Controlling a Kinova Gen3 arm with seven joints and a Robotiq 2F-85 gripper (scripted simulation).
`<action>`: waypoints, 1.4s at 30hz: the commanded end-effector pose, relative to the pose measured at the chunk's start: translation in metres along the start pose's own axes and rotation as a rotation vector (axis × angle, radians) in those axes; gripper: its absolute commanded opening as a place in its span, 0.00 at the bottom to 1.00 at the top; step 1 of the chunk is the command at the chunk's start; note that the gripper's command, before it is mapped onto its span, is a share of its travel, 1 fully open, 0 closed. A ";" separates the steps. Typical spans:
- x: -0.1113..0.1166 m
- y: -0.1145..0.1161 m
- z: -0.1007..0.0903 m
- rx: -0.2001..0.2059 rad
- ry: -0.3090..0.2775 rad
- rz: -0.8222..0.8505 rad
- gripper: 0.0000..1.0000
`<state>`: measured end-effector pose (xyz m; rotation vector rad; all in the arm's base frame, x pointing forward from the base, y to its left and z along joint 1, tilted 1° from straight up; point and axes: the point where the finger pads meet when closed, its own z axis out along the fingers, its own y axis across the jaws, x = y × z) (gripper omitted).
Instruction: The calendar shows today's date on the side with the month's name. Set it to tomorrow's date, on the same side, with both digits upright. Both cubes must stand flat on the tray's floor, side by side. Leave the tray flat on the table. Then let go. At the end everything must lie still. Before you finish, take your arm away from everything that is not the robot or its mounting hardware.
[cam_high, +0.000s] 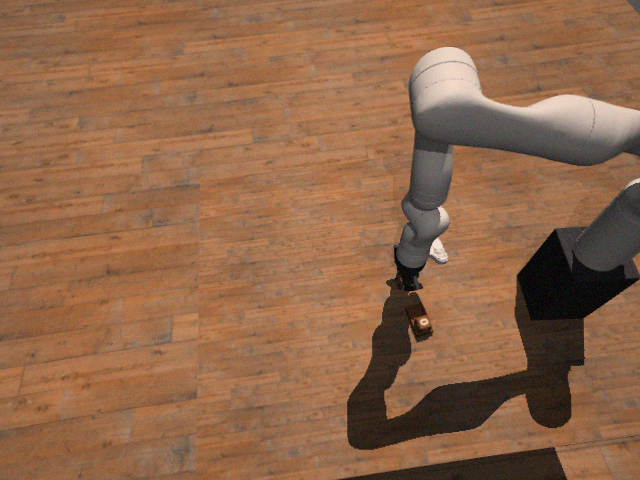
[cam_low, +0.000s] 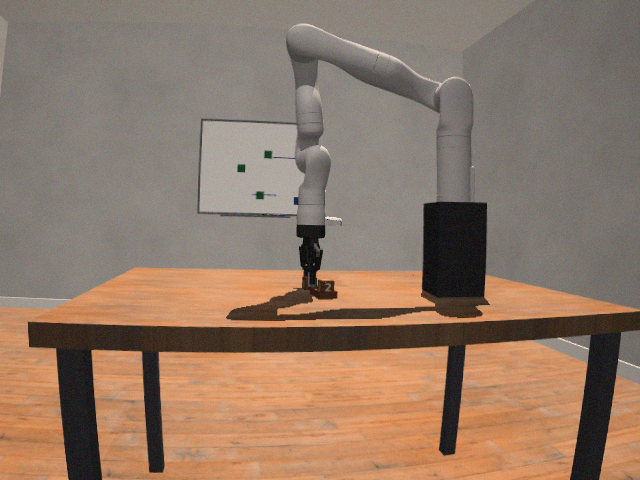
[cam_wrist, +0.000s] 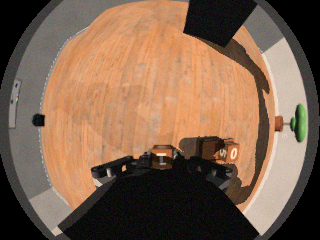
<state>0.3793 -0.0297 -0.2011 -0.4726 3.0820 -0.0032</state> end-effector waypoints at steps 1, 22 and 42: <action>-0.001 0.000 -0.001 0.000 -0.001 0.000 0.28; -0.001 0.000 -0.001 0.000 -0.001 0.000 0.28; -0.001 0.000 -0.001 0.000 -0.001 0.000 0.44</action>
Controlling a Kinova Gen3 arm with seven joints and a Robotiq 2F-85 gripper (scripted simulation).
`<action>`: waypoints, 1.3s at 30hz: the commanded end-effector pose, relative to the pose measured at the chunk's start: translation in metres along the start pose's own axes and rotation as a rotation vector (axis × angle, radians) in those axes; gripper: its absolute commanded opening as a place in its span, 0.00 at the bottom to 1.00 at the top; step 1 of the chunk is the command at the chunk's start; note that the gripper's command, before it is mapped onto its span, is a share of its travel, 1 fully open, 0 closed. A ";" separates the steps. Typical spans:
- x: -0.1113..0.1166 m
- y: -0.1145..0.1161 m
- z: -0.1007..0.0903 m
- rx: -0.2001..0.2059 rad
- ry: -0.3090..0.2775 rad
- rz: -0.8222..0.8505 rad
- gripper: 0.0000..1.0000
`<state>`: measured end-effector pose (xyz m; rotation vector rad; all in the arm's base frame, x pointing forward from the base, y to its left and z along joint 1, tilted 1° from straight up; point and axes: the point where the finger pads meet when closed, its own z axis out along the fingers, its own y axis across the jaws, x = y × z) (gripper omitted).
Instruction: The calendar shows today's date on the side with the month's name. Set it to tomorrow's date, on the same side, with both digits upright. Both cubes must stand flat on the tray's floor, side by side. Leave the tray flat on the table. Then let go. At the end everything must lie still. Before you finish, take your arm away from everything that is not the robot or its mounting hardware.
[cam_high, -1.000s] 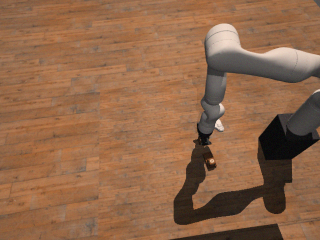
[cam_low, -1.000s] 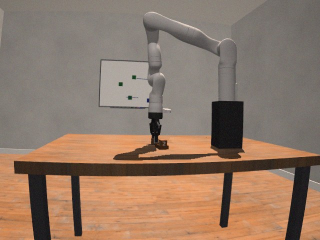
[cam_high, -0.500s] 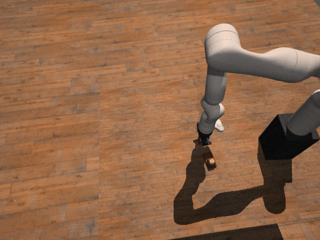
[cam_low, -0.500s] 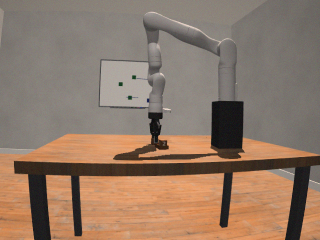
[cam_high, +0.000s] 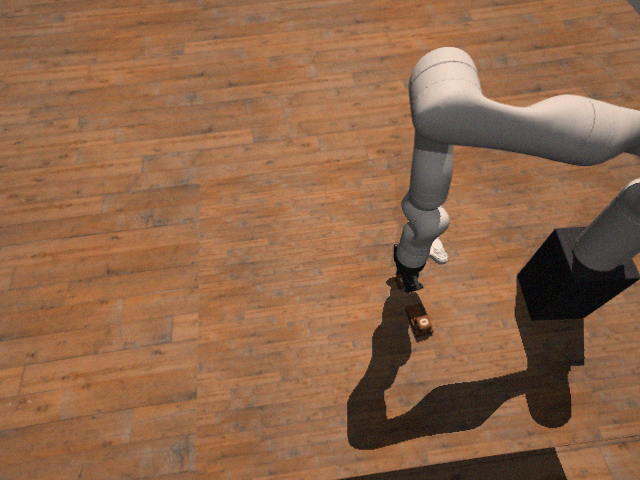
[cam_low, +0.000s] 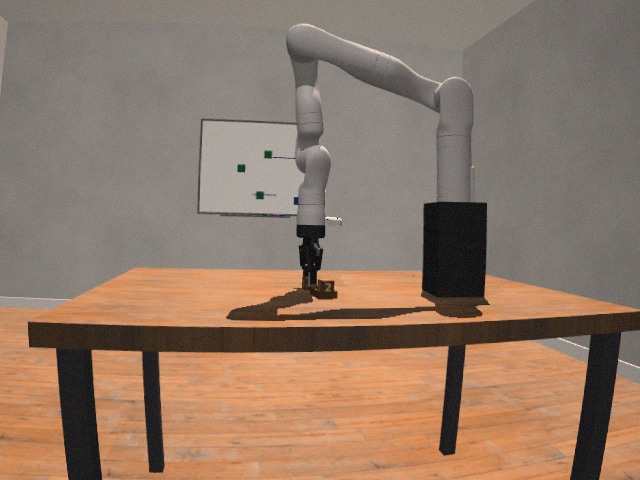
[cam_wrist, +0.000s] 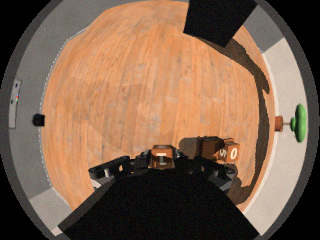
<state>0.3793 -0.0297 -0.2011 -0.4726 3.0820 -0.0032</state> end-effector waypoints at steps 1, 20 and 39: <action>-0.001 0.000 -0.001 0.000 -0.001 0.000 0.44; -0.001 0.000 -0.012 0.000 -0.001 0.000 0.48; -0.001 0.000 -0.087 0.000 -0.001 0.000 0.48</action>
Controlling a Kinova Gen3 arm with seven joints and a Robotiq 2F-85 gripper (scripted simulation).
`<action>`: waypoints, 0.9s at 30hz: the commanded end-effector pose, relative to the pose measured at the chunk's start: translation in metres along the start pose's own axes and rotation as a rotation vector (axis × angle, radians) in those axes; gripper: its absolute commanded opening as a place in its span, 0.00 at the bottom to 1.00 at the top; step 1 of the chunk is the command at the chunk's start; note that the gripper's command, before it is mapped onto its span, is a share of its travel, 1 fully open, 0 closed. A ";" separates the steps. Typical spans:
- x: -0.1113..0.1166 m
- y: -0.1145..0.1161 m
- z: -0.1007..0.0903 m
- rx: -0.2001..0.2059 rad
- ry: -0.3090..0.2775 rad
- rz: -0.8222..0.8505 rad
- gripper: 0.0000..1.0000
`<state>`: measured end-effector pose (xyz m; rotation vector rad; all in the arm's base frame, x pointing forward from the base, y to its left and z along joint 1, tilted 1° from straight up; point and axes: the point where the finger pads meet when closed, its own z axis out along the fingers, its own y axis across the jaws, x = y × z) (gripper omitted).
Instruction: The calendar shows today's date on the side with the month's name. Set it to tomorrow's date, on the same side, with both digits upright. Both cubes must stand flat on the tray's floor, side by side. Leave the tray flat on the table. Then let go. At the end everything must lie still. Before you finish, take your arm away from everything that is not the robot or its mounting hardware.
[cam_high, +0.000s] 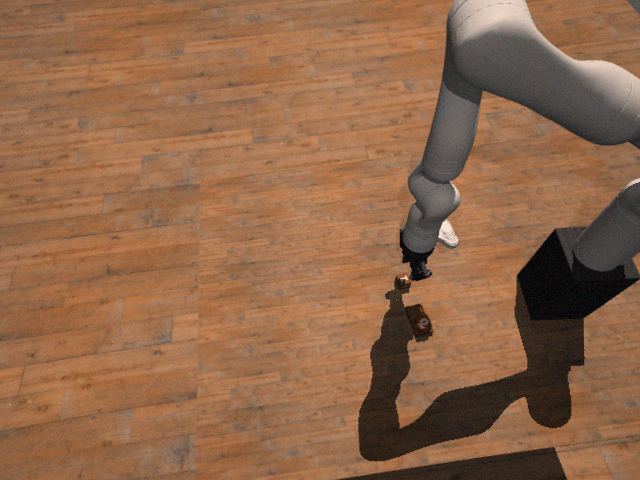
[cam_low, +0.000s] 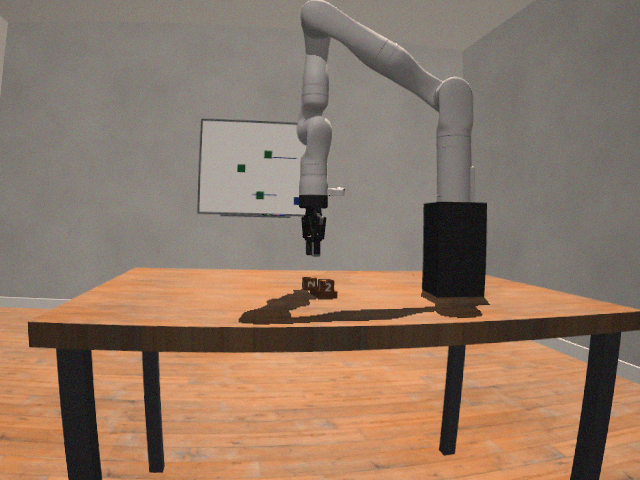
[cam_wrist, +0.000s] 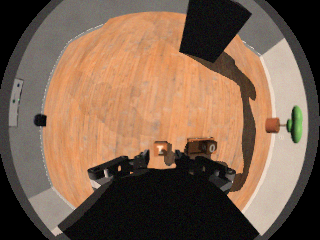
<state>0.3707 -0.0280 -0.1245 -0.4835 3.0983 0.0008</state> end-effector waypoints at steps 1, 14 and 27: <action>-0.006 -0.004 -0.012 0.006 -0.018 0.005 0.48; -0.006 -0.004 -0.014 0.006 -0.018 0.005 1.00; -0.006 -0.004 -0.014 0.006 -0.018 0.006 1.00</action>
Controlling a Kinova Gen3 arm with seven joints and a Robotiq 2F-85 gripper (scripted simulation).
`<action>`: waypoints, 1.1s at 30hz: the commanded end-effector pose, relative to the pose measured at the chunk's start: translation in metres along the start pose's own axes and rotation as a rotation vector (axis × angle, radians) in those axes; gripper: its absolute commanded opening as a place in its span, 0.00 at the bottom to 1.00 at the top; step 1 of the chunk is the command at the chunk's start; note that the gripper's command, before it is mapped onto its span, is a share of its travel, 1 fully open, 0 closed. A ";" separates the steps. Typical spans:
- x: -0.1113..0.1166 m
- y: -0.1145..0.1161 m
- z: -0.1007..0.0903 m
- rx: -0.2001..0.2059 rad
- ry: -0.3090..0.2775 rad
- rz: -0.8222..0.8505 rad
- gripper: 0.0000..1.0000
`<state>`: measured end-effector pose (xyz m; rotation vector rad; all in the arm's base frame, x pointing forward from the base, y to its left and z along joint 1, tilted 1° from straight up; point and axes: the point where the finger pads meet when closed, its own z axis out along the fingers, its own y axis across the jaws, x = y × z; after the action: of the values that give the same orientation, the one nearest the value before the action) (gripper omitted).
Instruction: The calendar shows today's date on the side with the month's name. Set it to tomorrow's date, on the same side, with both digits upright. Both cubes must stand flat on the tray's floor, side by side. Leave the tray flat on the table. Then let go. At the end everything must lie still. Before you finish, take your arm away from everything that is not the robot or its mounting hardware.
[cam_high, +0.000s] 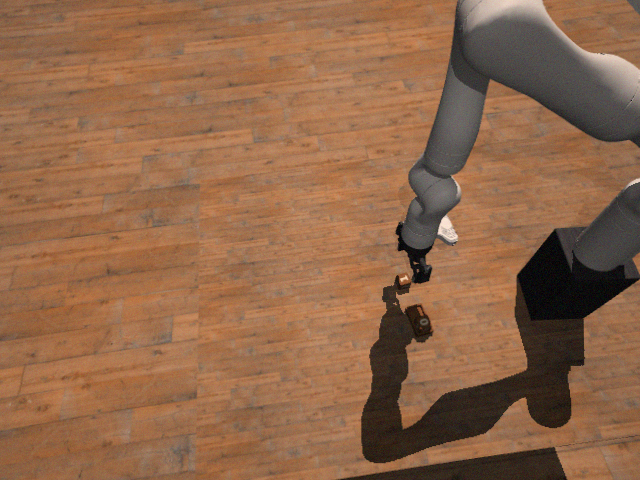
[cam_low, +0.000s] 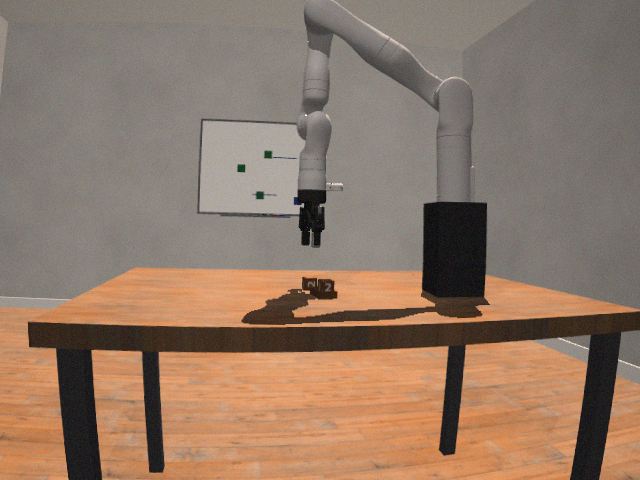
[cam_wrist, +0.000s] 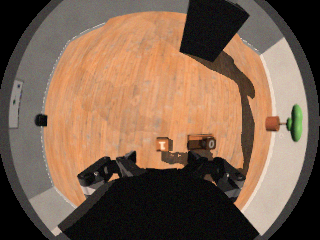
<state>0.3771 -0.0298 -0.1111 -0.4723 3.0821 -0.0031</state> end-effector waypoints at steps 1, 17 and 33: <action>-0.001 0.000 -0.001 0.001 -0.001 0.000 1.00; 0.000 0.001 0.002 -0.003 0.001 0.470 1.00; 0.000 -0.001 0.007 -0.001 0.000 1.411 1.00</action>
<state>0.3772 -0.0309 -0.1176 1.5827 2.6911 0.0239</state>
